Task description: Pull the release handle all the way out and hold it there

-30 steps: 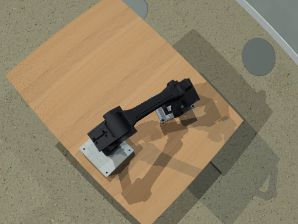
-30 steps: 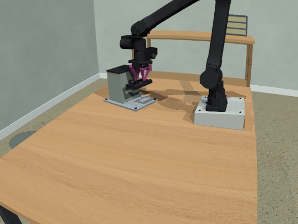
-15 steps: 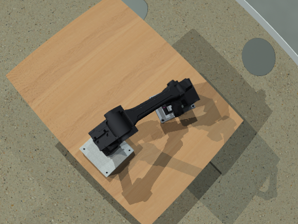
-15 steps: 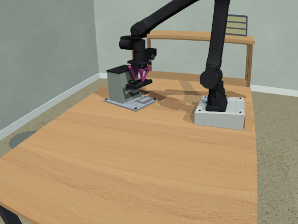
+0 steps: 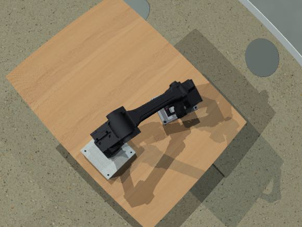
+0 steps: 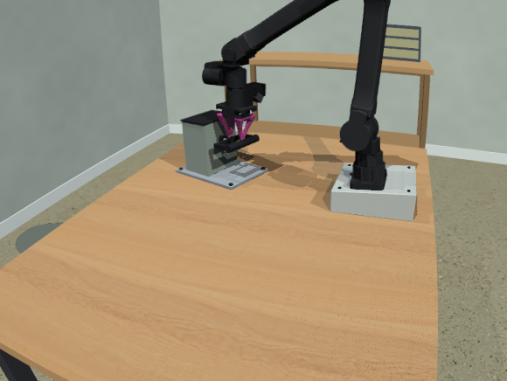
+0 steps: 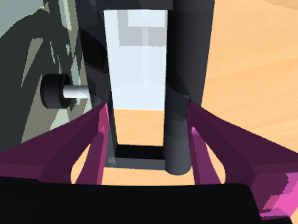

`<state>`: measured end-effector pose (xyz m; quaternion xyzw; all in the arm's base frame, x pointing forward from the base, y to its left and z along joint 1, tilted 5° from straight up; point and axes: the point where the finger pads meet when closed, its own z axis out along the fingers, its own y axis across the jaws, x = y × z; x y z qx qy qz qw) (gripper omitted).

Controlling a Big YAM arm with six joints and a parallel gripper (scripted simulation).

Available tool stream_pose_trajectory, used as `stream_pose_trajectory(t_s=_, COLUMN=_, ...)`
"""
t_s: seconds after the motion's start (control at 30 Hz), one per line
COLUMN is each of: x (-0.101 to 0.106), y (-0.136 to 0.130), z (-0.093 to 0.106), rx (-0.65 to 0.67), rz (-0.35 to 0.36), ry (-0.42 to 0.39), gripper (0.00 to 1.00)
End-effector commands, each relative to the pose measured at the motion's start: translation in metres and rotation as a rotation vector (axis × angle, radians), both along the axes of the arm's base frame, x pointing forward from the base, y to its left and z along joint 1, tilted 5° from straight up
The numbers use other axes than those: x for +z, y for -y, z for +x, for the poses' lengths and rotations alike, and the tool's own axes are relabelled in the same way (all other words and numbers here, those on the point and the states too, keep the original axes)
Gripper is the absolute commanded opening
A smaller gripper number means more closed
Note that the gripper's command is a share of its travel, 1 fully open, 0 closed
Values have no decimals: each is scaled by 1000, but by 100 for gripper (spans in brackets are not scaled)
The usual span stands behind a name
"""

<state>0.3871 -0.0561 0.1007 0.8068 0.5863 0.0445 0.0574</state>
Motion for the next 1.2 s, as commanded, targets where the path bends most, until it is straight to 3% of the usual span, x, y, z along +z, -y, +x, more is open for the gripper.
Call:
stream_pose_trajectory(t_s=0.0, x=-4, y=-1, z=8, rx=0, rz=-2, ry=2, gripper=48)
stream_pose_trajectory(t_s=0.7, x=-44, y=-2, z=-29, rx=7, rz=15, ry=-116, gripper=48)
stream_pose_trajectory(t_s=1.17, x=-45, y=-2, z=-30, rx=8, rz=16, ry=-119, gripper=48)
